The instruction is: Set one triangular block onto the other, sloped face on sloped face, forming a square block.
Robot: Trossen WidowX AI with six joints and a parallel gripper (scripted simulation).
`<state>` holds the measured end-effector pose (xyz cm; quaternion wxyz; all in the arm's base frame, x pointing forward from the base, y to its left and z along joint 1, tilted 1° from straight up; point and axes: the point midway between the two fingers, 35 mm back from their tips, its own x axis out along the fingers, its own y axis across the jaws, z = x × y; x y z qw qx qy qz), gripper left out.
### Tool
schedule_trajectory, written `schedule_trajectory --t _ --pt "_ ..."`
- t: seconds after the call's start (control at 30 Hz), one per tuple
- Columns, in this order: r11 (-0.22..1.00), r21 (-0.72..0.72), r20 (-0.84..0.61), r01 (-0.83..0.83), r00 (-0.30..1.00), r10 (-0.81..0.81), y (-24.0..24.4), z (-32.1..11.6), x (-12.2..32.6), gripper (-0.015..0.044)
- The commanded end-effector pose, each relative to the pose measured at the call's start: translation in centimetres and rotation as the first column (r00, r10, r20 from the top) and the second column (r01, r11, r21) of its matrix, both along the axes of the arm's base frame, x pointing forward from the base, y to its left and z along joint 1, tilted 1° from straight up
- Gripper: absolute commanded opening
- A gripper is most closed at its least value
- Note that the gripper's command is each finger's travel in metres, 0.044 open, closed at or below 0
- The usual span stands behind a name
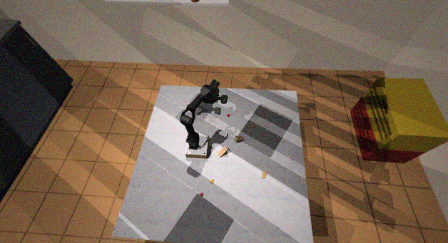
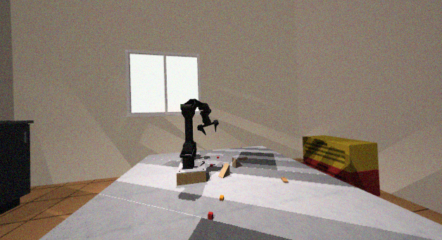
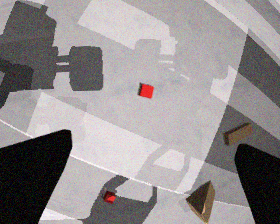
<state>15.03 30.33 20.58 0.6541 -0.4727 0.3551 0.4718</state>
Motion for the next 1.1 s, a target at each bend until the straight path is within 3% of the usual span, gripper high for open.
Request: schedule_trajectory --t 0.0,0.2,0.47,1.07 --pt "0.983 -0.036 -0.061 0.178 0.982 -0.18 -1.8 -2.2 4.7 0.044" --pt "0.87 -0.114 -0.165 0.479 0.854 -0.492 -6.9 -6.2 12.1 0.044" --pt "0.584 -0.229 -0.282 0.779 0.521 -0.805 -16.8 -11.6 18.9 0.044" --pt "0.556 -0.239 -0.29 0.796 0.488 -0.823 -17.7 -13.7 19.6 0.044"
